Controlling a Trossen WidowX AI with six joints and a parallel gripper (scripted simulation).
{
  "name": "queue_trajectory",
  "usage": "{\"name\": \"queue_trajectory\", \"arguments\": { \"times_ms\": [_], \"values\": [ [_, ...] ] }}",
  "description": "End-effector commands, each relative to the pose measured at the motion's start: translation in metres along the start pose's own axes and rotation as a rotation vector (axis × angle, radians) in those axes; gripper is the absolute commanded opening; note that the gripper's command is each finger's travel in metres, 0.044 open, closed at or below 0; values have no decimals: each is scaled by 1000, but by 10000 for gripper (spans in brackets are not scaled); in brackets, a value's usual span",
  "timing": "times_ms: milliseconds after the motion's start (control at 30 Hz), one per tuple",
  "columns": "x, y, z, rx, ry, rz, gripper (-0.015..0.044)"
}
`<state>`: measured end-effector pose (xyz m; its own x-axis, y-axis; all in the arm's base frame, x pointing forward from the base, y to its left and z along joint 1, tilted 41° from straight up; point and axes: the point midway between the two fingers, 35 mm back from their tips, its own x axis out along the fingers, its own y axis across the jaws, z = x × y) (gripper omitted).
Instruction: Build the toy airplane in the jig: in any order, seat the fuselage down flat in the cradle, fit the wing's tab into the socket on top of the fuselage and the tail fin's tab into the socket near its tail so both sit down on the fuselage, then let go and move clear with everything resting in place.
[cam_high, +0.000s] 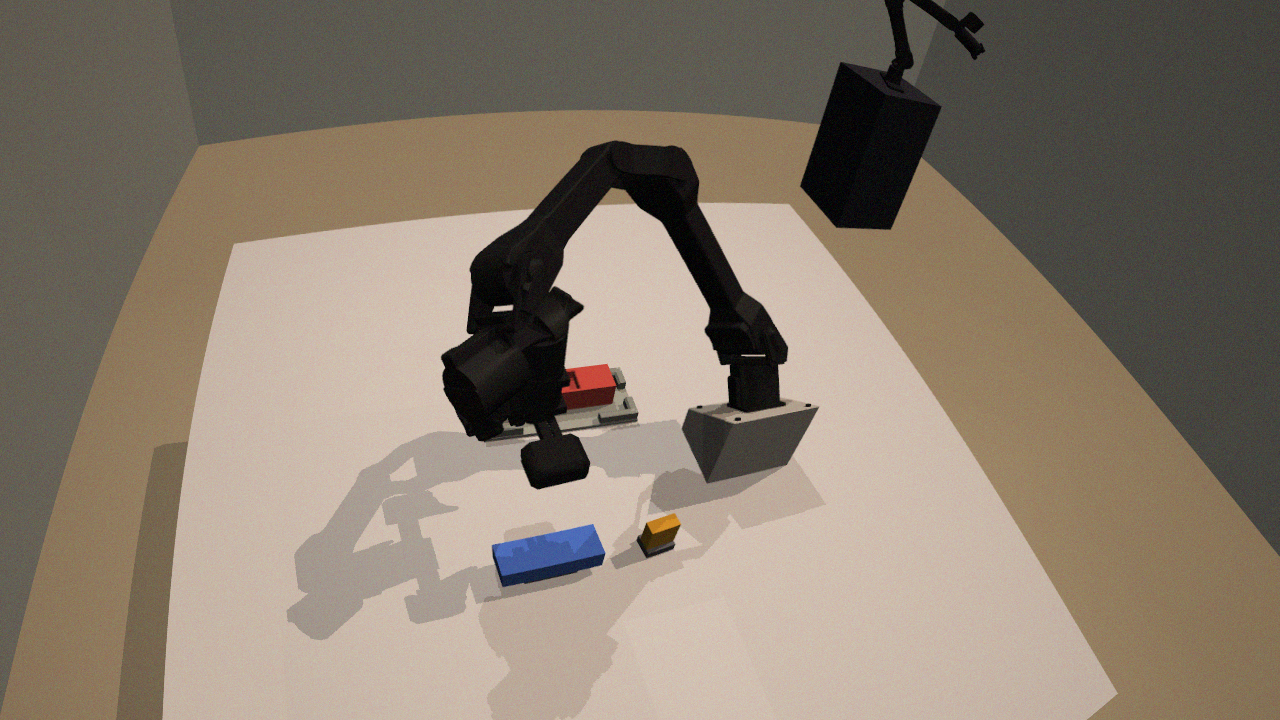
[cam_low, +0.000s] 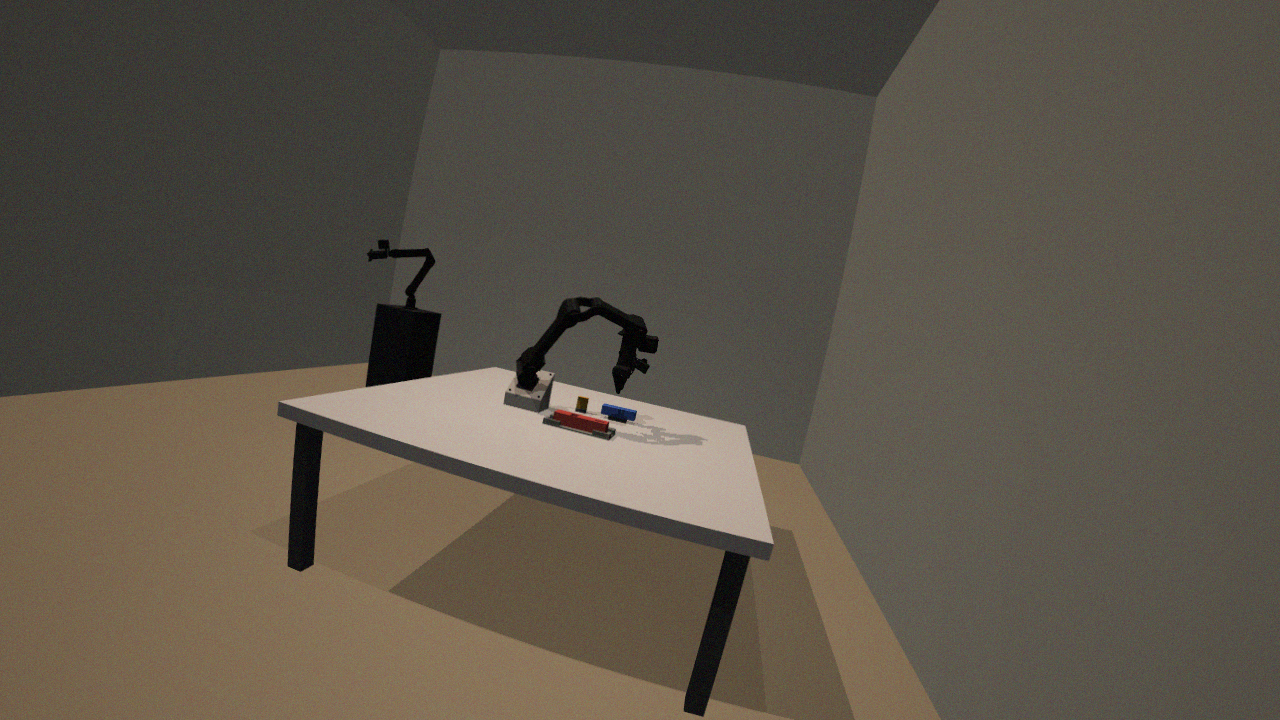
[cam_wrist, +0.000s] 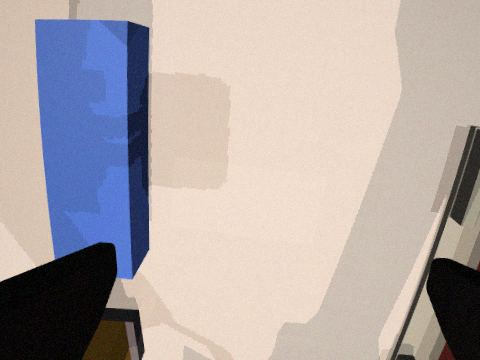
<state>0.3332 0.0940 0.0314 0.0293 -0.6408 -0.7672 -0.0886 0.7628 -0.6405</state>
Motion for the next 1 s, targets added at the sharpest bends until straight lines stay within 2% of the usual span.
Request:
{"name": "queue_trajectory", "arguments": {
  "times_ms": [0, 100, 333, 467, 967],
  "values": [
    [7, 69, 6, 24, -8, -2, 440],
    [10, 89, 5, 32, -10, -5, 440],
    [10, 89, 5, 32, -10, -5, 440],
    [43, 89, 6, 33, -10, -6, 440],
    [66, 88, 6, 33, -10, -7, 440]
  ]
}}
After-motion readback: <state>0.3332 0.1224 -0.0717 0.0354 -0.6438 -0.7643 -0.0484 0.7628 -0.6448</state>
